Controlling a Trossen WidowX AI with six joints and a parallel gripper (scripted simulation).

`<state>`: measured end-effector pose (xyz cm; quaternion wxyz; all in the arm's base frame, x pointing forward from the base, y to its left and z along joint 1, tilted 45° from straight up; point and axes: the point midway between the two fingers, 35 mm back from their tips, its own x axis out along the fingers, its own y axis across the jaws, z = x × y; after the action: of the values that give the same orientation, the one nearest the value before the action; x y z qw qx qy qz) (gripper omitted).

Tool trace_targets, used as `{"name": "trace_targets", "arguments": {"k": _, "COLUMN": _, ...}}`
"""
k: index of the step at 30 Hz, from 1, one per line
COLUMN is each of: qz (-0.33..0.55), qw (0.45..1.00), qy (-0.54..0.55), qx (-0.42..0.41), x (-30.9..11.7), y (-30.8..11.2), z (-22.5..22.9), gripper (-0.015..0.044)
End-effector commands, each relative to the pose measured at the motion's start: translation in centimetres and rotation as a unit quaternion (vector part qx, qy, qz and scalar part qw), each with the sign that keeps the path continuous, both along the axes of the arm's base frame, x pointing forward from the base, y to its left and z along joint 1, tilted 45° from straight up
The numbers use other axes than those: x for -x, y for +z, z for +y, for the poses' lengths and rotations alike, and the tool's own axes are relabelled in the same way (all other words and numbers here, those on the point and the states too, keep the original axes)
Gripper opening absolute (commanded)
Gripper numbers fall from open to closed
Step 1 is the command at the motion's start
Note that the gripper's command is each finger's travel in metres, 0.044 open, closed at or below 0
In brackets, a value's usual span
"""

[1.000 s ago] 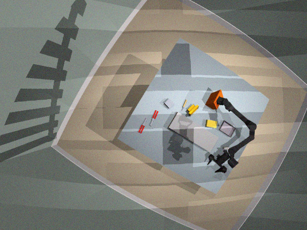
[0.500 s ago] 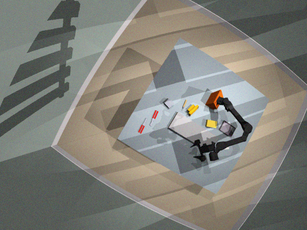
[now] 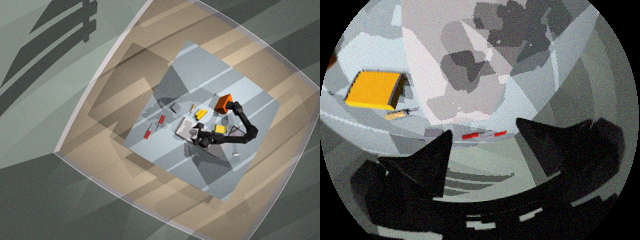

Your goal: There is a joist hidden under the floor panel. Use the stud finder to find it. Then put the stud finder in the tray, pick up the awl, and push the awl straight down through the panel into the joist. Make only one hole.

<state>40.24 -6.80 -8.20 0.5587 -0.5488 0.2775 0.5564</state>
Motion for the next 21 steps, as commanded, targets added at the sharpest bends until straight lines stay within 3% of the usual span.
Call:
{"name": "trace_targets", "arguments": {"k": 1, "qz": 0.092, "qw": 0.993, "qy": -0.034, "qx": -0.064, "x": 6.2, "y": -3.4, "z": -1.7, "gripper": 0.044}}
{"name": "trace_targets", "arguments": {"k": 10, "qz": 0.244, "qw": 0.927, "qy": -0.124, "qx": -0.255, "x": 18.8, "y": -5.8, "z": -1.2, "gripper": 0.044}}
{"name": "trace_targets", "arguments": {"k": 21, "qz": 0.253, "qw": 0.919, "qy": -0.132, "qx": -0.273, "x": 19.6, "y": -5.8, "z": -1.0, "gripper": 0.044}}
